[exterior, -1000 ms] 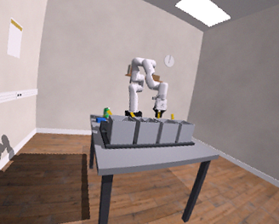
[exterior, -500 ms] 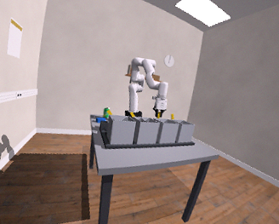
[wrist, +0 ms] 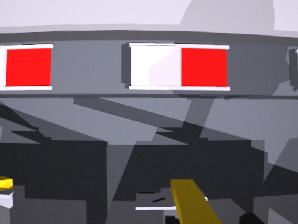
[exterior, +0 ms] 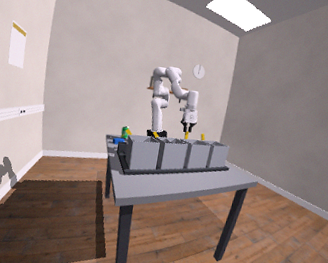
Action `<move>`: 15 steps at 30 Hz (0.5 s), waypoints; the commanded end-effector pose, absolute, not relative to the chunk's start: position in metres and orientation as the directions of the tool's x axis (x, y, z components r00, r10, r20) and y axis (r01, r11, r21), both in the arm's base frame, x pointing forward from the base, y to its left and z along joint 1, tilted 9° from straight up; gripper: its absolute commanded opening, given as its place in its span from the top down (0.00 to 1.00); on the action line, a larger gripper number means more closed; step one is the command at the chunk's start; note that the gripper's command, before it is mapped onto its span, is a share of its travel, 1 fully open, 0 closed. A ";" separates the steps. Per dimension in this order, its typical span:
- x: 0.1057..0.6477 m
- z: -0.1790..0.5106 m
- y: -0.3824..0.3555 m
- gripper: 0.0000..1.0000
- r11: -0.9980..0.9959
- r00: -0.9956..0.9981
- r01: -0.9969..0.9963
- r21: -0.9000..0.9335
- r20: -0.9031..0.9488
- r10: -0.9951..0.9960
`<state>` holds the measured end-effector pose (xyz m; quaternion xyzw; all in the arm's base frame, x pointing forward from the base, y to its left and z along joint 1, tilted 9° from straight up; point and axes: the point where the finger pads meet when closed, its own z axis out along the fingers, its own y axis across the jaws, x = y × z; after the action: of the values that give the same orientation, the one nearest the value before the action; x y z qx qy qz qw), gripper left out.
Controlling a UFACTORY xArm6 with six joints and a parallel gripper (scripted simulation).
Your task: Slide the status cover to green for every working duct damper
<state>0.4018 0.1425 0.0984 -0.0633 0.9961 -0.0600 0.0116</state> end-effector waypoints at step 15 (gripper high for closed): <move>0.402 0.133 0.147 0.61 0.985 -0.992 -0.124 -0.121 -0.018 -0.127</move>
<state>0.4004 0.1459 0.1295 -0.0632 0.9961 -0.0605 0.0109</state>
